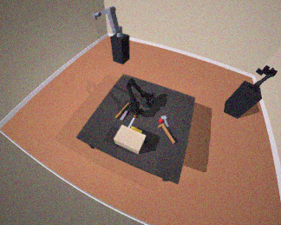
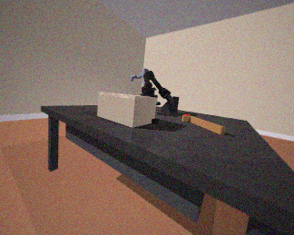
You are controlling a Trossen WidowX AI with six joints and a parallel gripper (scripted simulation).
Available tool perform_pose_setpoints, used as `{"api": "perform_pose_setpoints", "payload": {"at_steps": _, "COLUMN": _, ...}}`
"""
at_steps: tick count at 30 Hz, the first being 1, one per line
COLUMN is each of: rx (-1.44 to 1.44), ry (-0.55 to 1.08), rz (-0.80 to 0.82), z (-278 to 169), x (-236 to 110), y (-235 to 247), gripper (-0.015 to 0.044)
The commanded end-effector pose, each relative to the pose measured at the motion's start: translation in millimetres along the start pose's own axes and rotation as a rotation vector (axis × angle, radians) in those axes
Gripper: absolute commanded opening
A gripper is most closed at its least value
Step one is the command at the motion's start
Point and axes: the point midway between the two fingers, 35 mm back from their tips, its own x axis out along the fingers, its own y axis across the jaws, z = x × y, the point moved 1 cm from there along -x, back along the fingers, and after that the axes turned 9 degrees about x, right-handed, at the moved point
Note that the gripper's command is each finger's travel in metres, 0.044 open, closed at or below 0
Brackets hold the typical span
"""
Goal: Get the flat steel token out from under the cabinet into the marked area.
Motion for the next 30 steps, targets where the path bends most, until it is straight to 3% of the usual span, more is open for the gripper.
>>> {"api": "perform_pose_setpoints", "payload": {"at_steps": 1, "rx": 0.002, "ry": 0.0, "rz": 0.0, "z": 0.3, "x": -0.2, "y": -0.2, "gripper": 0.0125}}
{"api": "perform_pose_setpoints", "payload": {"at_steps": 4, "rx": 0.002, "ry": 0.0, "rz": 0.0, "z": 0.3, "x": -0.2, "y": -0.2, "gripper": 0.0105}}
{"api": "perform_pose_setpoints", "payload": {"at_steps": 8, "rx": 0.002, "ry": 0.0, "rz": 0.0, "z": 0.3, "x": -0.2, "y": -0.2, "gripper": 0.0}}
{"api": "perform_pose_setpoints", "payload": {"at_steps": 30, "rx": -0.034, "ry": 0.001, "rz": 0.002, "z": 21.0, "x": -0.7, "y": 4.0, "gripper": 0.0}}
